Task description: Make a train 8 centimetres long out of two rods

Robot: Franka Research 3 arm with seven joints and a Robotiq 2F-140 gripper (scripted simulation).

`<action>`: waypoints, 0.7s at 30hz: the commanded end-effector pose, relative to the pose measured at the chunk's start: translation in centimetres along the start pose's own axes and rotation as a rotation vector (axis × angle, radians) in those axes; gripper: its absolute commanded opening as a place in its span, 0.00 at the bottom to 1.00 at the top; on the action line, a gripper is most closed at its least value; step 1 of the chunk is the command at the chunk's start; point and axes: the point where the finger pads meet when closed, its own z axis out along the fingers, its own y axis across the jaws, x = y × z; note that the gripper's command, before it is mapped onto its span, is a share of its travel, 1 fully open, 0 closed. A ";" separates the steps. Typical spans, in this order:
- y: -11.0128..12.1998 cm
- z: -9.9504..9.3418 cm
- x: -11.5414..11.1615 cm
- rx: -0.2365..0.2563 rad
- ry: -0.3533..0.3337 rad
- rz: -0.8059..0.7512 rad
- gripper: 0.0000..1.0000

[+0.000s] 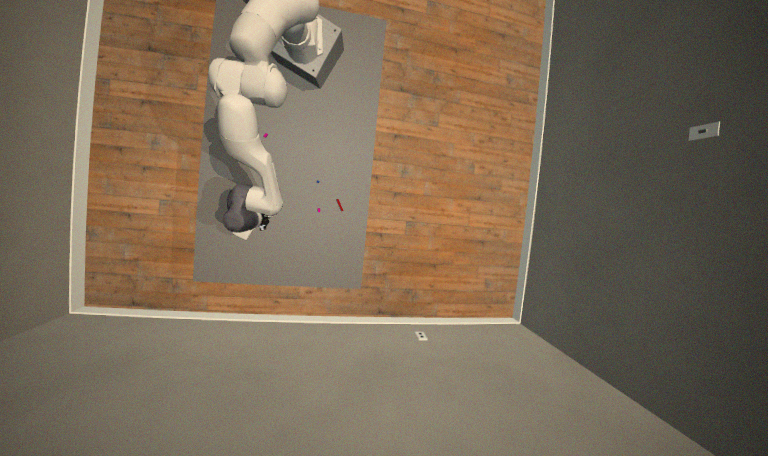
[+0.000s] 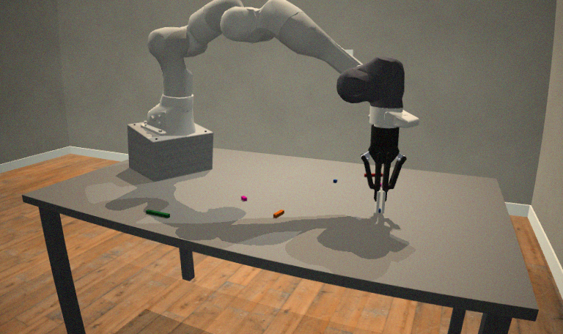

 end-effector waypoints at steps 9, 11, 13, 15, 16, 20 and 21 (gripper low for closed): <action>-0.1 -7.6 0.2 0.004 0.001 0.006 0.12; -0.1 -8.6 0.2 0.004 0.001 0.006 0.12; -0.1 -9.0 0.2 0.004 0.001 0.006 0.12; -0.1 -9.2 0.2 0.004 0.001 0.006 0.12; -0.1 -9.3 0.2 0.004 0.001 0.006 0.12; -0.1 -9.4 0.2 0.004 0.001 0.006 0.12; -0.1 -9.4 0.2 0.004 0.001 0.006 0.12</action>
